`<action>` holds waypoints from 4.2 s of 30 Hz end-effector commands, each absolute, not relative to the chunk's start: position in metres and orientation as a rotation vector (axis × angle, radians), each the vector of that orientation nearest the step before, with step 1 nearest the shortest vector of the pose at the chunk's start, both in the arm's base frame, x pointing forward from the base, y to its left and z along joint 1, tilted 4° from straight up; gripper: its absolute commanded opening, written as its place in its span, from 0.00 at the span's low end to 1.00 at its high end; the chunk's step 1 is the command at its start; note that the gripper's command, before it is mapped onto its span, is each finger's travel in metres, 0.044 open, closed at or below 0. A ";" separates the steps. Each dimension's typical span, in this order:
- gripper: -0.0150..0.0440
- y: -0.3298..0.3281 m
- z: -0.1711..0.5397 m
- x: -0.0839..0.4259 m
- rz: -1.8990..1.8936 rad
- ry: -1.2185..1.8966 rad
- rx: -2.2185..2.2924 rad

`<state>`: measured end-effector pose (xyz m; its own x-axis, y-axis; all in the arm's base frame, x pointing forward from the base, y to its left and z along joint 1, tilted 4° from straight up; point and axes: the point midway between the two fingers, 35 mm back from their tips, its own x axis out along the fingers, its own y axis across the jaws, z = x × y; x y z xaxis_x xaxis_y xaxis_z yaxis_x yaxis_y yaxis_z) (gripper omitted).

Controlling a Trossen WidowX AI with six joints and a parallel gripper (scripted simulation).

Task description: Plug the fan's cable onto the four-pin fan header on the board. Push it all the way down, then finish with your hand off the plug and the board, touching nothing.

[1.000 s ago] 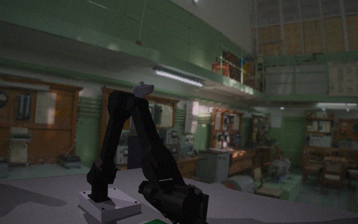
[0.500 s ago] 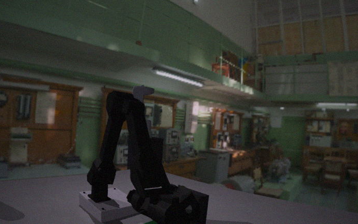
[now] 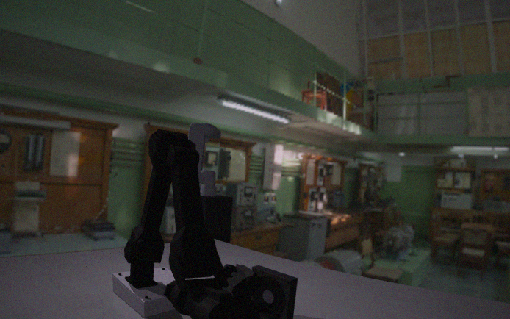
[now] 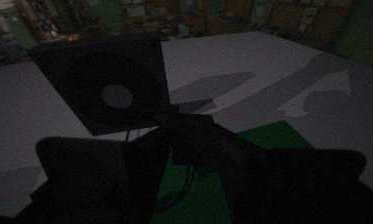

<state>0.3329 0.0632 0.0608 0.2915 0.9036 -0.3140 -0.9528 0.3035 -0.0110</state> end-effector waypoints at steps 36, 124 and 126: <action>0.25 0.051 0.078 0.322 1.227 0.082 -0.146; 0.25 0.061 0.026 0.331 1.229 0.075 -0.147; 0.25 0.061 0.026 0.331 1.229 0.075 -0.147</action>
<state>0.3308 0.0610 0.0256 0.3343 0.9325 -0.1366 -0.9422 0.3272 -0.0719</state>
